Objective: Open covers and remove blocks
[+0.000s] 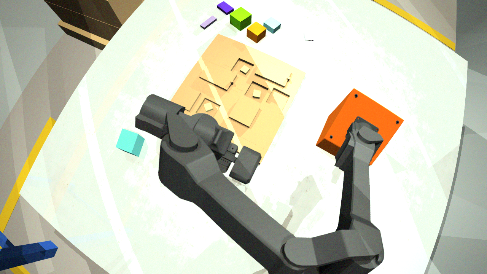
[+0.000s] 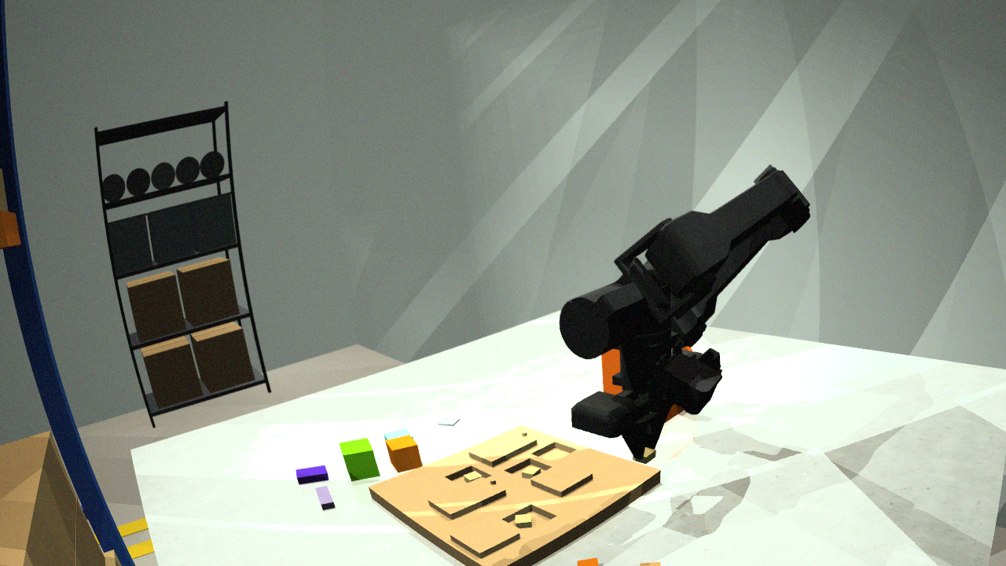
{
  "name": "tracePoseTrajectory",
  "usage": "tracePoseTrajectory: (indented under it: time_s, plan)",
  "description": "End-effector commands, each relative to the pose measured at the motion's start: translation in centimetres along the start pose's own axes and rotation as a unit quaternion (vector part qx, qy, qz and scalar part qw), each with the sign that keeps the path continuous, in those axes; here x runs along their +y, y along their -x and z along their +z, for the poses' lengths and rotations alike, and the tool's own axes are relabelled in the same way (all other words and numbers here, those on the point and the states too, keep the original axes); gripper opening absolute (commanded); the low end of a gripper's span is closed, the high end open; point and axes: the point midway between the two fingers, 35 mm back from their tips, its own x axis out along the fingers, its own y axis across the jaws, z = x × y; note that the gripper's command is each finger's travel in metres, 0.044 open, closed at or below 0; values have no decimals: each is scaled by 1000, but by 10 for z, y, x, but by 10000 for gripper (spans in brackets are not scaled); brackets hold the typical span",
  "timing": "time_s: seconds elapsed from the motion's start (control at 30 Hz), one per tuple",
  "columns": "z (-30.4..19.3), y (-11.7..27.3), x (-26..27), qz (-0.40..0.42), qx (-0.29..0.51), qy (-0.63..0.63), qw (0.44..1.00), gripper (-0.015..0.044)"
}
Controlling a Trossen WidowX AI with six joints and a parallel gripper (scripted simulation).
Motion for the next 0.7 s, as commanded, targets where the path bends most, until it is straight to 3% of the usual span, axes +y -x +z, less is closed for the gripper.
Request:
tracePoseTrajectory:
  time_s: [0.0, 0.67]
  plan:
    - [15, 1, 3, 0, -7, 0, 1000, 80]
    - [27, -20, 2, 2, -9, 1, 1000, 80]
